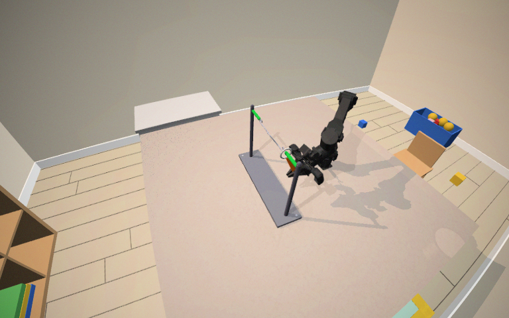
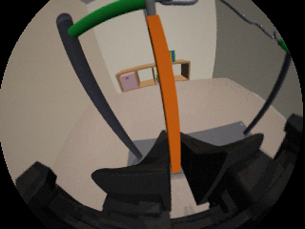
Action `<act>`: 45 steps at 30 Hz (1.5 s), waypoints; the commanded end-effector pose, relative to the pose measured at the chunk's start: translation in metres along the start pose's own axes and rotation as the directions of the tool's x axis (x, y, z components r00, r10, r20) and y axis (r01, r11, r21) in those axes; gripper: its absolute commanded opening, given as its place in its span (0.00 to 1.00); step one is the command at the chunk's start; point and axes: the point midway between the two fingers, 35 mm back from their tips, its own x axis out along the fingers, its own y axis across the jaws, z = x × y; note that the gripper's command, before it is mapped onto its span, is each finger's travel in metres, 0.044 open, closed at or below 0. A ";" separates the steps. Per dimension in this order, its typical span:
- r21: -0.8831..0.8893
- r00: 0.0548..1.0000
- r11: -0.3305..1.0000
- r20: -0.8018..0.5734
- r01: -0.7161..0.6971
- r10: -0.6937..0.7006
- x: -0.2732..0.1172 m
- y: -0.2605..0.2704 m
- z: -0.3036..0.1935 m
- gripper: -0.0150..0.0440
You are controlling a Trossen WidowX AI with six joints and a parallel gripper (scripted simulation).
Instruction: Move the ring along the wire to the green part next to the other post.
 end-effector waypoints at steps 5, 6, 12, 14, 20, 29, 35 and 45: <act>0.011 1.000 1.000 0.009 0.002 -0.002 0.000 0.008 0.003 0.00; 0.012 1.000 1.000 0.009 0.002 -0.002 0.000 0.009 0.003 0.00; 0.014 1.000 1.000 0.010 0.001 -0.001 0.000 0.016 0.003 0.00; 0.015 1.000 1.000 0.010 0.001 -0.001 0.001 0.018 0.003 0.00; 0.015 1.000 1.000 0.010 0.001 -0.001 0.003 0.018 -0.001 0.00; 0.015 1.000 1.000 0.010 0.001 -0.001 0.005 0.018 -0.007 0.00; 0.015 1.000 1.000 0.010 0.001 -0.001 0.005 0.018 -0.007 0.00; 0.012 1.000 1.000 0.008 -0.004 0.004 0.005 0.019 -0.007 0.04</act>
